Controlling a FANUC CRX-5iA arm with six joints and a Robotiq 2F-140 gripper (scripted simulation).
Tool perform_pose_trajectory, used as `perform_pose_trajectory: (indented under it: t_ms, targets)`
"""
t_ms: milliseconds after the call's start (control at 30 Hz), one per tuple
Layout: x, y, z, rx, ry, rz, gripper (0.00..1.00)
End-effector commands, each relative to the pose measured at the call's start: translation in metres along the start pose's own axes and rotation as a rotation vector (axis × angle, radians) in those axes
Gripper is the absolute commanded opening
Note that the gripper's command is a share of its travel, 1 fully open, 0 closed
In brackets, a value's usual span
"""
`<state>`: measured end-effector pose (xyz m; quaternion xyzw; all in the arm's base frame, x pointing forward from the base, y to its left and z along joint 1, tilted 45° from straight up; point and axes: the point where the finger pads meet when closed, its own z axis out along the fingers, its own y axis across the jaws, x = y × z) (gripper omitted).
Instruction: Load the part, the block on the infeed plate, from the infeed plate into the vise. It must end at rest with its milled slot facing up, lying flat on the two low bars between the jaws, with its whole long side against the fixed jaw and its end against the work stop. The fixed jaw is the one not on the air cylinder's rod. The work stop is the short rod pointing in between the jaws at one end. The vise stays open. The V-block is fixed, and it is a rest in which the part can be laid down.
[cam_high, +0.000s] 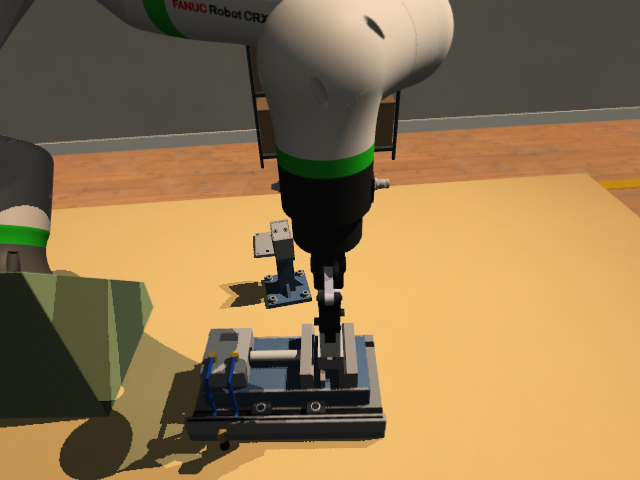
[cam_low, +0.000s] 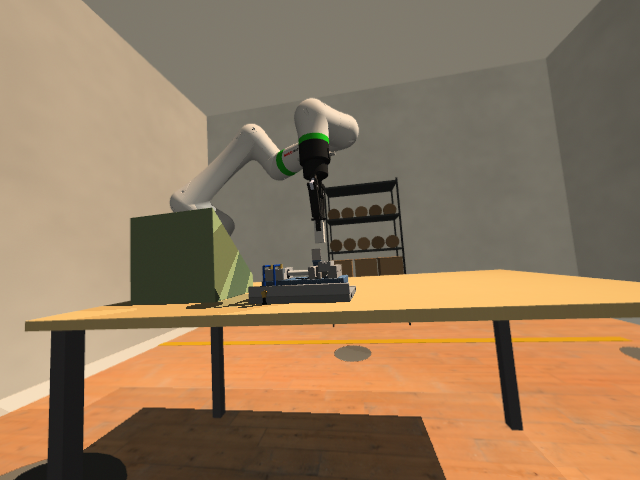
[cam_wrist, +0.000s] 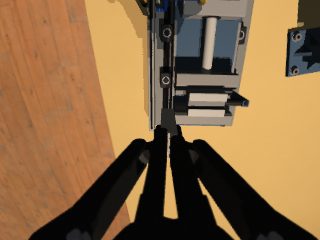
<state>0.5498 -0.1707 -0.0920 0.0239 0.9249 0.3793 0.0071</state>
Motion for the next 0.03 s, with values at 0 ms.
perform_pose_trajectory:
  t_ms: [0]
  targets:
    - [-0.0001,-0.0001,-0.0003,0.0,0.0,0.0,0.0]
